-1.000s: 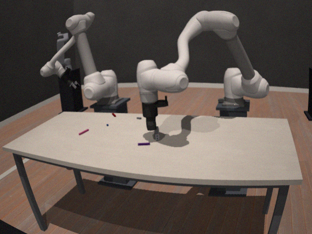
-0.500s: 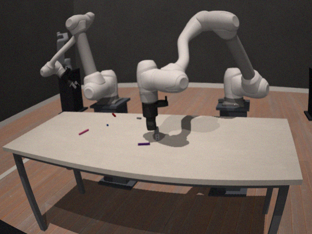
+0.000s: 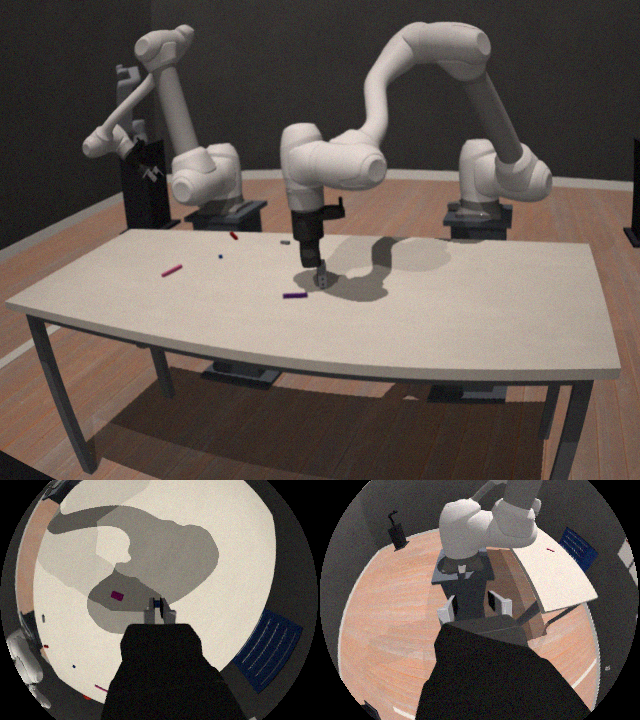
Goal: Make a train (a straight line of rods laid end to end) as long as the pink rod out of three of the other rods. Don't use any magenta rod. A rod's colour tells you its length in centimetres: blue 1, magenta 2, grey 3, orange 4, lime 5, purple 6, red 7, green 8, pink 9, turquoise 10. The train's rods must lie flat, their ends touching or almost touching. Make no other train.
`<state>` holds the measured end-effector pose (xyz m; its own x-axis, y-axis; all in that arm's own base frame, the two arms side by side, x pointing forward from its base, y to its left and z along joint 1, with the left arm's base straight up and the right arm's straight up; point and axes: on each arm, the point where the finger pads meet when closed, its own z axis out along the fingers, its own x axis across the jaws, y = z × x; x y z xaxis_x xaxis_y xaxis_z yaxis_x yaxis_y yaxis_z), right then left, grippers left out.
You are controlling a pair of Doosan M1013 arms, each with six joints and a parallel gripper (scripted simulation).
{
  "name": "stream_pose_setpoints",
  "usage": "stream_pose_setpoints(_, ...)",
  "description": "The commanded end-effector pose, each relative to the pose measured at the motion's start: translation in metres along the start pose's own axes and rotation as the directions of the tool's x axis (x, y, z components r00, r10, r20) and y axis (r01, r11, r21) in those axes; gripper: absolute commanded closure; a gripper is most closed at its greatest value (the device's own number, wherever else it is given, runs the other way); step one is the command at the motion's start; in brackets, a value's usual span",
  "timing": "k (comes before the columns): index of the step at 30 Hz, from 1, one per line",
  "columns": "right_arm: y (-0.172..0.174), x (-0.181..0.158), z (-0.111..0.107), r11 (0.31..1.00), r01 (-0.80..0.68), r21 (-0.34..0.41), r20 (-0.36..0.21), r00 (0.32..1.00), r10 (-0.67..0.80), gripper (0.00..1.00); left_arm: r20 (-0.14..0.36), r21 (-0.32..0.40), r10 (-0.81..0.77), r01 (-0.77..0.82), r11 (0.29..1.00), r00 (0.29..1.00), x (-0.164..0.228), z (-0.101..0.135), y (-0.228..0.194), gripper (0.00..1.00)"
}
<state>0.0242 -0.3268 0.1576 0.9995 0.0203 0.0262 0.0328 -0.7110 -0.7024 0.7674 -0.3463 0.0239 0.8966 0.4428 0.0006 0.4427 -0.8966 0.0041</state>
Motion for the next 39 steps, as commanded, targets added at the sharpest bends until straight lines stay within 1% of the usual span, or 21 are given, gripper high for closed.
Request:
stream_pose_setpoints(1, -0.003, 0.001, 0.001, 1.0, 0.003, 0.005, -0.013, 1.0, -0.003, 0.0, -0.001, 0.007, -0.006, 0.006, 1.0, 1.0, 0.0, 0.004, -0.005, 0.76)
stream_pose_setpoints(5, -0.003, 0.001, 0.001, 1.0, 0.003, 0.005, -0.013, 1.0, -0.003, 0.0, -0.001, 0.007, -0.006, 0.006, 1.0, 1.0, 0.0, 0.004, -0.005, 0.76)
stream_pose_setpoints(6, -0.003, 0.001, 0.001, 1.0, 0.003, 0.005, -0.013, 1.0, -0.003, 0.0, -0.001, 0.007, -0.006, 0.006, 1.0, 1.0, 0.0, 0.004, -0.005, 0.7)
stream_pose_setpoints(8, -0.003, 0.001, 0.001, 1.0, 0.003, 0.005, -0.013, 1.0, -0.003, 0.0, -0.001, 0.007, -0.006, 0.006, 1.0, 1.0, 0.0, 0.004, -0.005, 0.7)
stream_pose_setpoints(9, -0.003, 0.001, 0.001, 1.0, 0.003, 0.005, -0.013, 1.0, -0.003, 0.0, -0.001, 0.007, -0.006, 0.006, 1.0, 1.0, 0.0, 0.004, -0.005, 0.64)
stream_pose_setpoints(11, -0.003, 0.001, 0.001, 1.0, 0.003, 0.005, -0.013, 1.0, -0.003, 0.0, -0.001, 0.007, -0.006, 0.006, 1.0, 1.0, 0.0, 0.004, -0.005, 0.64)
stream_pose_setpoints(12, -0.003, 0.001, 0.001, 1.0, 0.003, 0.005, -0.013, 1.0, -0.003, 0.0, -0.001, 0.007, -0.006, 0.006, 1.0, 1.0, 0.0, 0.004, -0.005, 0.58)
stream_pose_setpoints(14, -0.003, 0.001, 0.001, 1.0, 0.003, 0.005, -0.013, 1.0, -0.003, 0.0, -0.001, 0.007, -0.006, 0.006, 1.0, 1.0, 0.0, 0.004, -0.005, 0.58)
stream_pose_setpoints(15, -0.003, 0.001, 0.001, 1.0, 0.003, 0.005, -0.013, 1.0, -0.003, 0.0, -0.001, 0.007, -0.006, 0.006, 1.0, 1.0, 0.0, 0.004, -0.005, 0.52)
stream_pose_setpoints(19, -0.003, 0.001, 0.001, 1.0, 0.003, 0.005, -0.013, 1.0, -0.003, 0.0, -0.001, 0.007, -0.006, 0.006, 1.0, 1.0, 0.0, 0.004, -0.005, 0.52)
stream_pose_setpoints(20, -0.003, 0.001, 0.001, 1.0, 0.003, 0.005, -0.013, 1.0, -0.003, 0.0, -0.001, 0.007, -0.006, 0.006, 1.0, 1.0, 0.0, 0.004, -0.005, 0.46)
stream_pose_setpoints(34, -0.003, 0.001, 0.001, 1.0, 0.003, 0.005, -0.013, 1.0, -0.003, 0.0, 0.001, 0.009, -0.006, 0.006, 1.0, 1.0, 0.0, 0.001, -0.006, 0.46)
stream_pose_setpoints(39, -0.003, 0.001, 0.001, 1.0, 0.003, 0.005, -0.013, 1.0, -0.003, 0.0, -0.004, 0.003, -0.006, 0.006, 1.0, 1.0, 0.002, -0.016, -0.002, 0.46)
